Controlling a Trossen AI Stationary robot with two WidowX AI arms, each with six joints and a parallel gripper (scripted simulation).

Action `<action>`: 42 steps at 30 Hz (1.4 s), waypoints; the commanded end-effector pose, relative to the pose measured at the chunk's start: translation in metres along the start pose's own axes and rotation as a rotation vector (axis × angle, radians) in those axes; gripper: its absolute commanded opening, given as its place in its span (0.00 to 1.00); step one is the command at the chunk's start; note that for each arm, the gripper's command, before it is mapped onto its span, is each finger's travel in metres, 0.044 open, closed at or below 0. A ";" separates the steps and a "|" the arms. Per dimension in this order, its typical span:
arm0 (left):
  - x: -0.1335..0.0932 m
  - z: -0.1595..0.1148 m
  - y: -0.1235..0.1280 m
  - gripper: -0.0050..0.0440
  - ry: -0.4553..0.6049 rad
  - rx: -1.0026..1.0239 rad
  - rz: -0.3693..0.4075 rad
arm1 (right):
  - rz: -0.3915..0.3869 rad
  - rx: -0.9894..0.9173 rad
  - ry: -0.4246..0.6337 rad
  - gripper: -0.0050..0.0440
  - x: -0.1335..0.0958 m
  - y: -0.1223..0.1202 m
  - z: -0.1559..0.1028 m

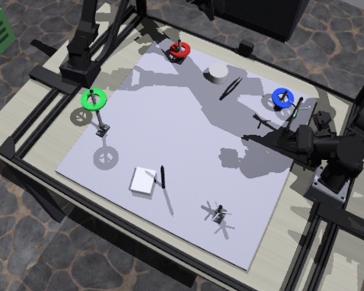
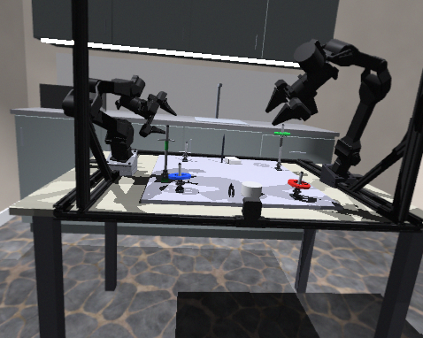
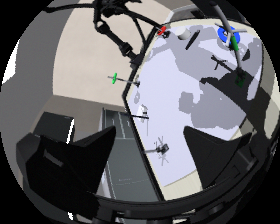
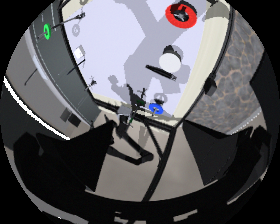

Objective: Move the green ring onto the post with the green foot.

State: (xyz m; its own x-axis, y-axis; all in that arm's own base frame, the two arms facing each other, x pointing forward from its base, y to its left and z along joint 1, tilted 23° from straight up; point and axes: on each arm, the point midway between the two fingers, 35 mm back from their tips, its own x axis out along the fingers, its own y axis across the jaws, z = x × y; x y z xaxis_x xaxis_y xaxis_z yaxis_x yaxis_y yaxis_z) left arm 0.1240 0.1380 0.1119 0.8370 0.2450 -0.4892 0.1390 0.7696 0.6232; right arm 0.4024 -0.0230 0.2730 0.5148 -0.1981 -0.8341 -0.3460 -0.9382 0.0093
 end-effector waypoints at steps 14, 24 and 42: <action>0.000 0.000 0.000 0.92 0.000 0.000 0.000 | 0.000 0.000 0.000 0.92 0.000 0.000 0.000; 0.006 0.034 0.016 0.92 -0.015 -0.142 -0.129 | -0.037 0.440 -0.107 0.92 -0.011 0.004 0.036; 0.012 0.131 0.039 0.92 0.014 -0.431 -0.330 | 0.078 1.497 -0.391 0.92 -0.039 0.010 0.118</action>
State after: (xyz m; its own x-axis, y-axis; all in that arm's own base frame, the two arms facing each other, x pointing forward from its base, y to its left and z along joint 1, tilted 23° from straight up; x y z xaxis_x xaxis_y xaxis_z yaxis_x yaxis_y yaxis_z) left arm 0.1989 0.1015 0.1961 0.7845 -0.0245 -0.6196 0.1706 0.9692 0.1777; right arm 0.3025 0.0055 0.2439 0.3357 0.0453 -0.9409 -0.9400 0.0807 -0.3315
